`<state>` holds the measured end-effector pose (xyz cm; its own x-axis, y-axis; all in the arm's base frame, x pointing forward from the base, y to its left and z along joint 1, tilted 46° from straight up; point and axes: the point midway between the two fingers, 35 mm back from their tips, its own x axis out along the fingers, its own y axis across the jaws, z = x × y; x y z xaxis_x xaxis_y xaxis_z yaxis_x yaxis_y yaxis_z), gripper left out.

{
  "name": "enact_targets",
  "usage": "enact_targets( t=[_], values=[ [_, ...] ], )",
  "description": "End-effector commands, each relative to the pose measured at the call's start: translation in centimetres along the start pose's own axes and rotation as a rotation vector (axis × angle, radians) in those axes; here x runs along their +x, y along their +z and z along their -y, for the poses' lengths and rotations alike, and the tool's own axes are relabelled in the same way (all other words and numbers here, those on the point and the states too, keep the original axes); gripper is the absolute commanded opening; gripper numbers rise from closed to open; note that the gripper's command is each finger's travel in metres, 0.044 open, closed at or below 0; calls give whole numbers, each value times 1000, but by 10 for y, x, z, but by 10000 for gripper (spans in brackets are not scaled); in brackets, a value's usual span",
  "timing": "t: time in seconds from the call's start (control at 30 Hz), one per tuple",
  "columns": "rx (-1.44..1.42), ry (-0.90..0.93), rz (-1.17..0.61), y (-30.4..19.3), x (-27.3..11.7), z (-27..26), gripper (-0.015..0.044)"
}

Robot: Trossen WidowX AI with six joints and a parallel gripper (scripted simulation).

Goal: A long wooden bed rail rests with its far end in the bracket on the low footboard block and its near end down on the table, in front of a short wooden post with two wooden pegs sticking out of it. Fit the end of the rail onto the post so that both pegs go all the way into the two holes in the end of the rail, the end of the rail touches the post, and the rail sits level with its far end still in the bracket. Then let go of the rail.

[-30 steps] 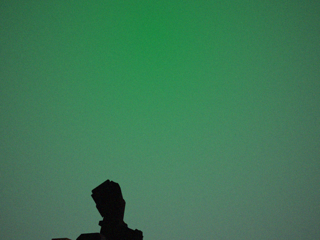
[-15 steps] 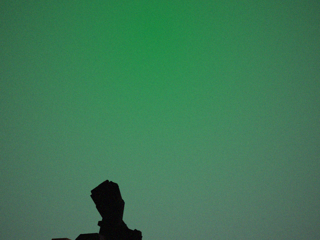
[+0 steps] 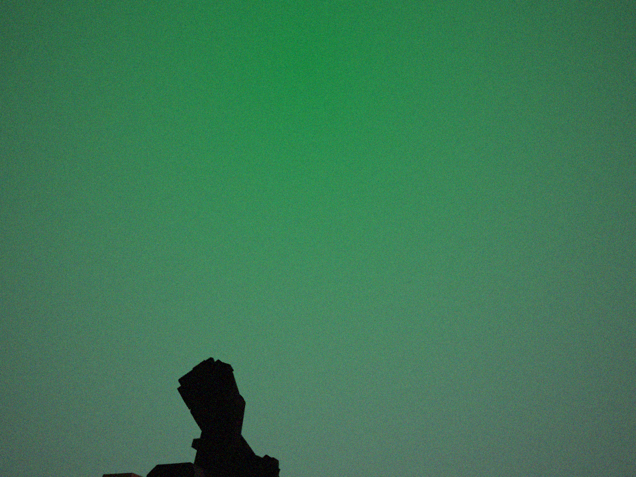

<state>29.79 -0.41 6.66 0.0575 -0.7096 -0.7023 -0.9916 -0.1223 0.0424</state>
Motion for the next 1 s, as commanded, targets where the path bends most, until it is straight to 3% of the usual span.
enact_targets(
  t=[0.0, 0.97],
  values=[
    [-3, -2, 2, -2, -1, 1, 0],
    [-3, -2, 1, -11, 0, 2, 0]
  ],
)
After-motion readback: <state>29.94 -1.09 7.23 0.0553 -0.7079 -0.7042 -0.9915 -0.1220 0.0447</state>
